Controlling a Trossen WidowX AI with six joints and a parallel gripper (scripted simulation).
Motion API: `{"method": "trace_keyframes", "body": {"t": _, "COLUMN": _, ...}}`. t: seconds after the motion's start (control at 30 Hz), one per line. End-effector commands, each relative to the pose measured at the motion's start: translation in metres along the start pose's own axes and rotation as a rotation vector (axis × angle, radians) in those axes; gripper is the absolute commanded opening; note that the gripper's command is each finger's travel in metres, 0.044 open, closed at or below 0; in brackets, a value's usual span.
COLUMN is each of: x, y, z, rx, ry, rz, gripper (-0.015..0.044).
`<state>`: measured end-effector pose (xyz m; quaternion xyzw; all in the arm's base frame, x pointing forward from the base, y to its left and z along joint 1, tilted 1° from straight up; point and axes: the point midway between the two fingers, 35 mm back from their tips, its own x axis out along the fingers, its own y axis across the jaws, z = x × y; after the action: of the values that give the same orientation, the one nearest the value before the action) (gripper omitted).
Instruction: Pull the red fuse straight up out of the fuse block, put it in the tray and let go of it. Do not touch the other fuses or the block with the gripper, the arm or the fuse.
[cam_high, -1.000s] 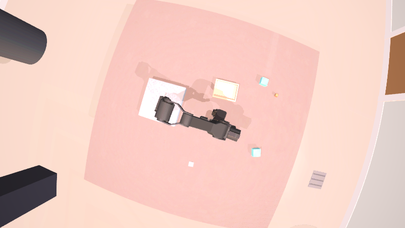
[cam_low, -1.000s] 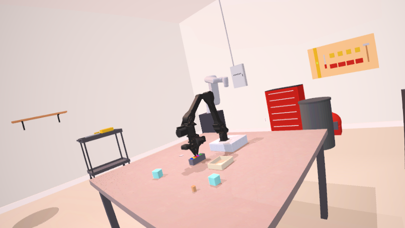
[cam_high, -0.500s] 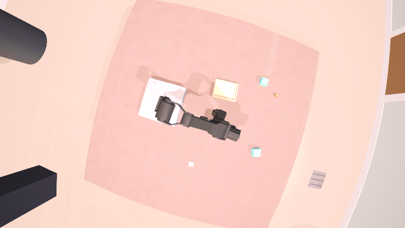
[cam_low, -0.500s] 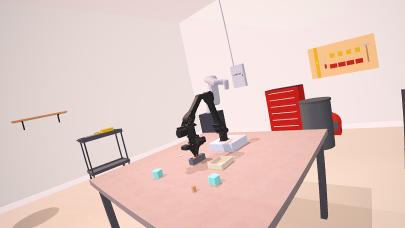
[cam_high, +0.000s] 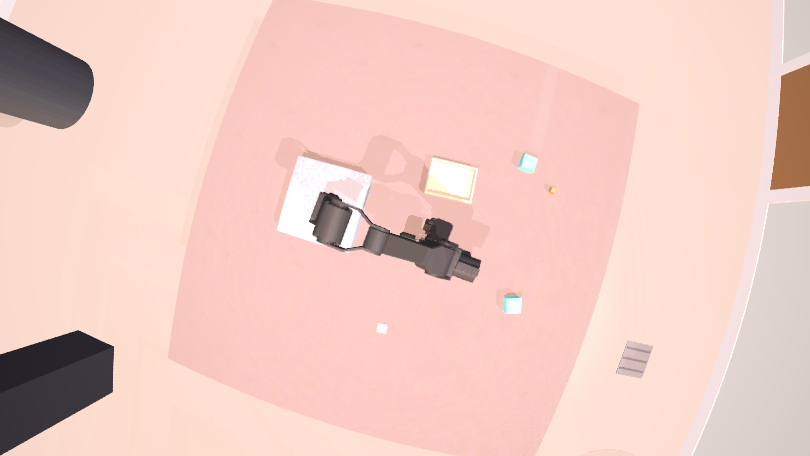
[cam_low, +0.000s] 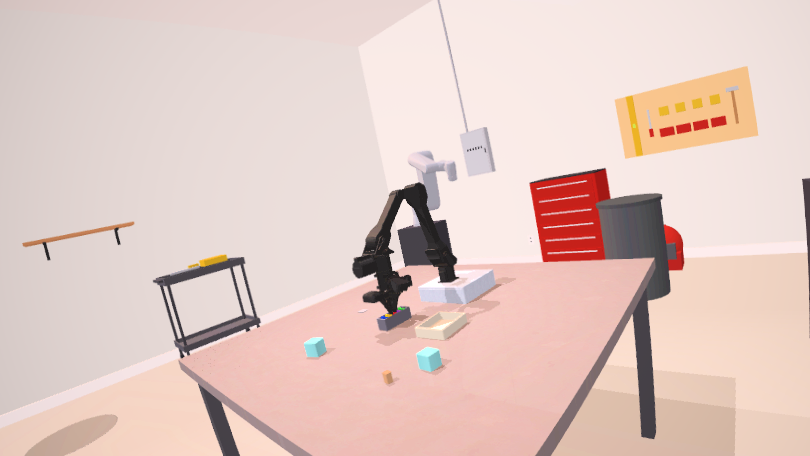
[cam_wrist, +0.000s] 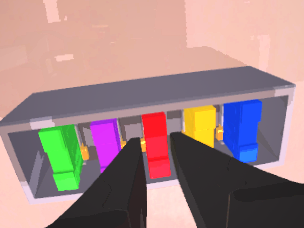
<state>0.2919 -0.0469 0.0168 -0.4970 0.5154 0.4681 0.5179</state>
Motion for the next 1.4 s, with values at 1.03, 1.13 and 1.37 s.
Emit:
{"method": "trace_keyframes", "body": {"t": 1.03, "x": -0.011, "y": -0.001, "z": 0.000, "rx": -0.001, "ry": -0.001, "rz": 0.000, "gripper": 0.0000}}
{"method": "trace_keyframes", "body": {"t": 1.13, "x": -0.012, "y": -0.001, "z": 0.000, "rx": -0.001, "ry": -0.001, "rz": 0.000, "gripper": 0.0000}}
{"method": "trace_keyframes", "body": {"t": 1.37, "x": -0.016, "y": -0.001, "z": 0.000, "rx": -0.001, "ry": -0.001, "rz": -0.001, "gripper": 0.0000}}
